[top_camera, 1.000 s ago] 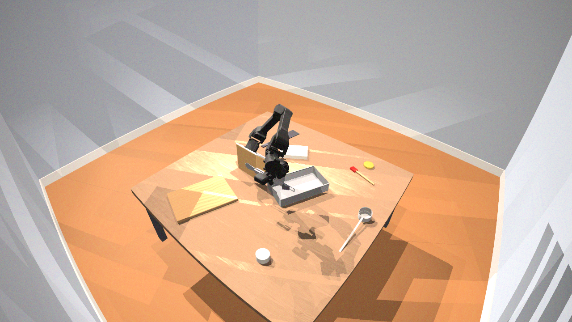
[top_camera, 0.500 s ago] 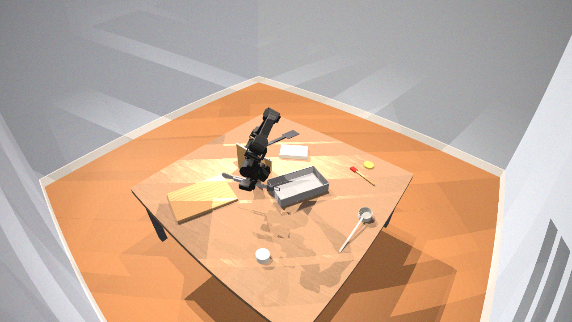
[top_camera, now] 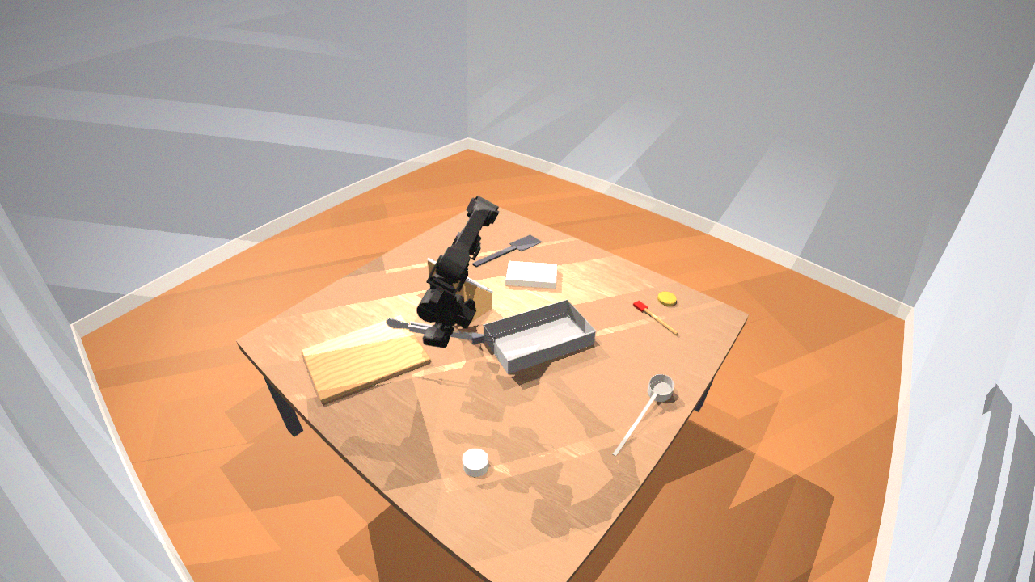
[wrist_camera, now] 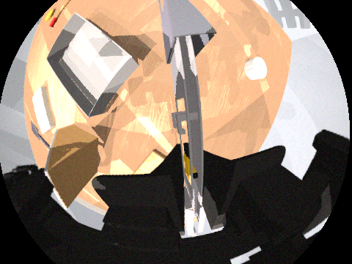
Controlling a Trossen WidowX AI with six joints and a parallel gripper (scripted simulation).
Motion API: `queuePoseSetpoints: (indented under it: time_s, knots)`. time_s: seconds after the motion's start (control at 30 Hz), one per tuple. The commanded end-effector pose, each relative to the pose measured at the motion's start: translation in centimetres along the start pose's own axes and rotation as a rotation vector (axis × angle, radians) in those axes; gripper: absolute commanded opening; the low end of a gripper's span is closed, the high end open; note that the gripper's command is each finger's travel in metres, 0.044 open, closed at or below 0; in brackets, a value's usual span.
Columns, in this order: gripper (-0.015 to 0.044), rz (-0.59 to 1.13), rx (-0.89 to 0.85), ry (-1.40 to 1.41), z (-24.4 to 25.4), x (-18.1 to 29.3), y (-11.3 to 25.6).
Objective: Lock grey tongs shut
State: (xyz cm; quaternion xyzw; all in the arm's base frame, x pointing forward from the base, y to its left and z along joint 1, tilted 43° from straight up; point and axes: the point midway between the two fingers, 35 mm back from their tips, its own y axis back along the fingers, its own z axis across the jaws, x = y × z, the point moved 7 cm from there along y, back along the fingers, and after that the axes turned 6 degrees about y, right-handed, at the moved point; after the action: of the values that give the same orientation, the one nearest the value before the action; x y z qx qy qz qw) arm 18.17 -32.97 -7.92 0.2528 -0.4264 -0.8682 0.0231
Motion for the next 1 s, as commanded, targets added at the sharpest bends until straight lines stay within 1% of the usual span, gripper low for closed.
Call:
queuePoseSetpoints:
  time_s: [0.0, 0.5, 0.97]
  knots:
    - [-0.015, 0.009, 0.01, 0.069, -0.1, 2.7, 0.7]
    - [-0.015, 0.038, 0.024, 0.389, 1.0, 13.1, 2.0]
    - [-0.015, 0.041, 0.007, 0.692, 4.0, 22.1, 1.8]
